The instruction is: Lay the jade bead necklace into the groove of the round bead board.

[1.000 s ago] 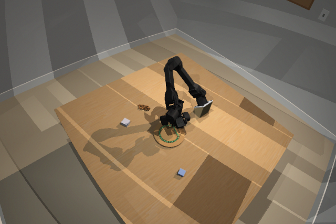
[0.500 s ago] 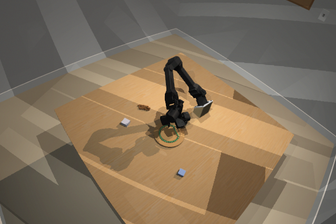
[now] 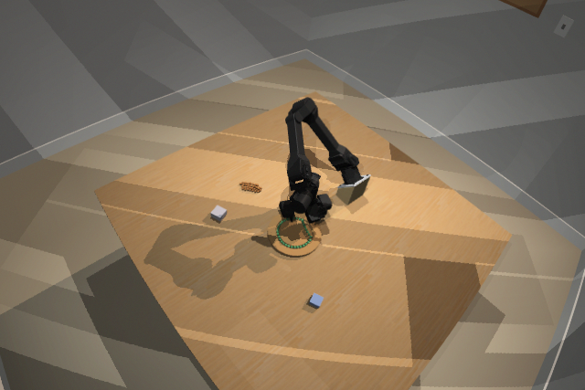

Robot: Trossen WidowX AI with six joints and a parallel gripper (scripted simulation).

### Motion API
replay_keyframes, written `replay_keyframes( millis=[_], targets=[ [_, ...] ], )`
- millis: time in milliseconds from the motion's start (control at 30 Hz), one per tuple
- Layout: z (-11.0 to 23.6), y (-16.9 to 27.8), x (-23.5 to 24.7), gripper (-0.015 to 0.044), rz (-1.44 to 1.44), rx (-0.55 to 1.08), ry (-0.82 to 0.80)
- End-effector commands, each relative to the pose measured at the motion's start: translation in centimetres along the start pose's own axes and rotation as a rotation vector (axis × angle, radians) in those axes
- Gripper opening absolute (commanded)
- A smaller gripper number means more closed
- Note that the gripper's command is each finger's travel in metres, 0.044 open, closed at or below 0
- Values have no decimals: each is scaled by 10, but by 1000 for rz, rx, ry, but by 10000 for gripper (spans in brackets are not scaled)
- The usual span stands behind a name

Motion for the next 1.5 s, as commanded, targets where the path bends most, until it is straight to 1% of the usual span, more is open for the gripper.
replay_keyframes(
  millis=[0, 133, 233, 533, 733, 933, 967, 1000, 1067, 1467],
  targets=[
    [1, 0, -1, 440, -7, -3, 0],
    [1, 0, -1, 440, -7, -3, 0],
    [6, -11, -2, 361, -23, -7, 0],
    [33, -78, 1, 125, -122, -11, -1],
    [35, -83, 2, 120, -130, -9, -1],
    [18, -83, 2, 120, -130, -9, -1],
    [18, -83, 2, 120, -130, -9, -1],
    [26, -82, 0, 120, -139, -16, 2],
    [25, -82, 0, 120, -139, -16, 2],
    [8, -83, 1, 120, -134, -12, 1]
  ],
)
Point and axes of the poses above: the point midway between the two fingers, 35 mm back from their tips, its own z axis back along the fingers, its own x axis across the jaws, y = z × x, the point moved 5 cm from there along z, back along the fingers, and after that the axes turned 1 degree about z, right-handed, at the moved point
